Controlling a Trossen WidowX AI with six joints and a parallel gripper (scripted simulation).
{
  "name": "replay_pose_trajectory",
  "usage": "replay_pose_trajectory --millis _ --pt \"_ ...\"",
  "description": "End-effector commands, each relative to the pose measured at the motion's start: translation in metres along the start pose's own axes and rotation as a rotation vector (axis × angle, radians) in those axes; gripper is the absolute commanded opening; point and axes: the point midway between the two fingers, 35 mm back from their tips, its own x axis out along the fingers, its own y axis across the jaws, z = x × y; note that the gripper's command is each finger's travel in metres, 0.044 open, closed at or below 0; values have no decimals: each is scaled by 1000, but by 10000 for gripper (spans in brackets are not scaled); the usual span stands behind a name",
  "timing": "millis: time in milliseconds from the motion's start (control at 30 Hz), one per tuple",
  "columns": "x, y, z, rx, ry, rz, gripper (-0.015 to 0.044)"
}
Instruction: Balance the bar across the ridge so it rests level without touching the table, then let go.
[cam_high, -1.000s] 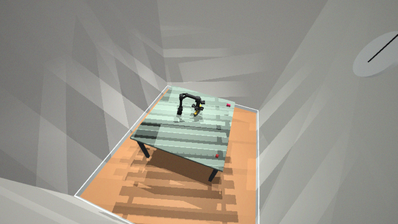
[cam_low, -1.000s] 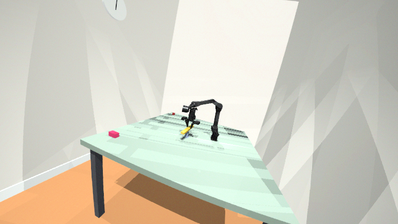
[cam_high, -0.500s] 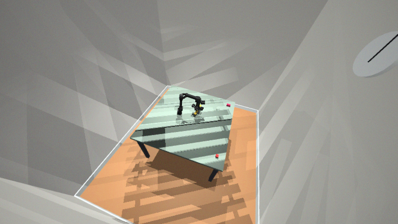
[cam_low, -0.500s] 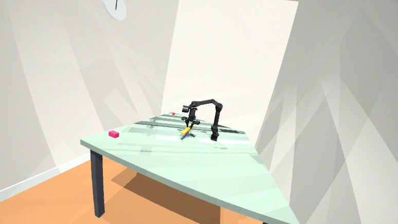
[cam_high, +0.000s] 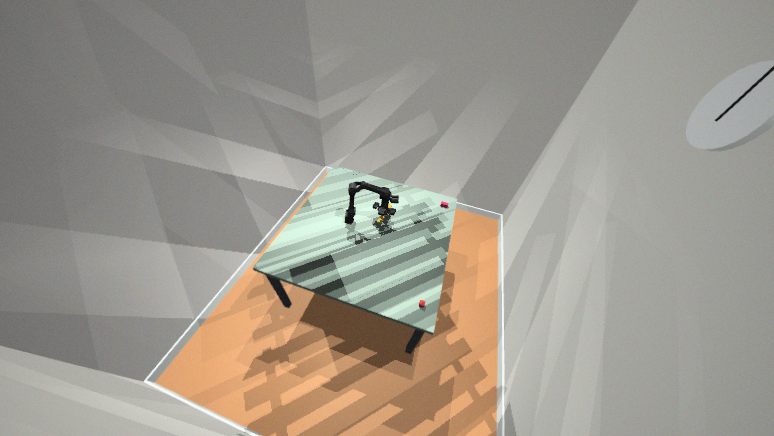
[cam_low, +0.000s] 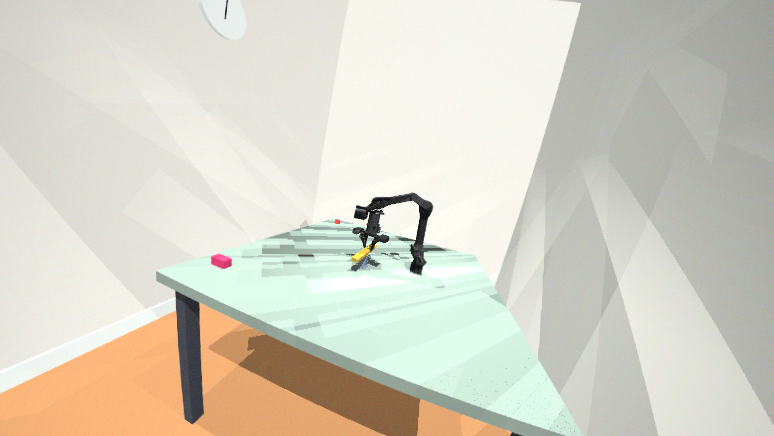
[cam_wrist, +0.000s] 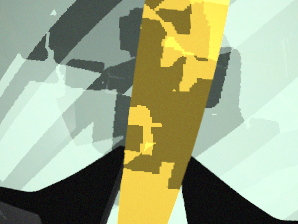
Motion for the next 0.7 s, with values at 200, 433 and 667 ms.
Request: replay_pose_trajectory --millis 200,433,667 --pt "1 0 -1 6 7 -1 0" --pt "2 0 -1 6 7 -1 0" --pt "2 0 -1 6 7 -1 0"
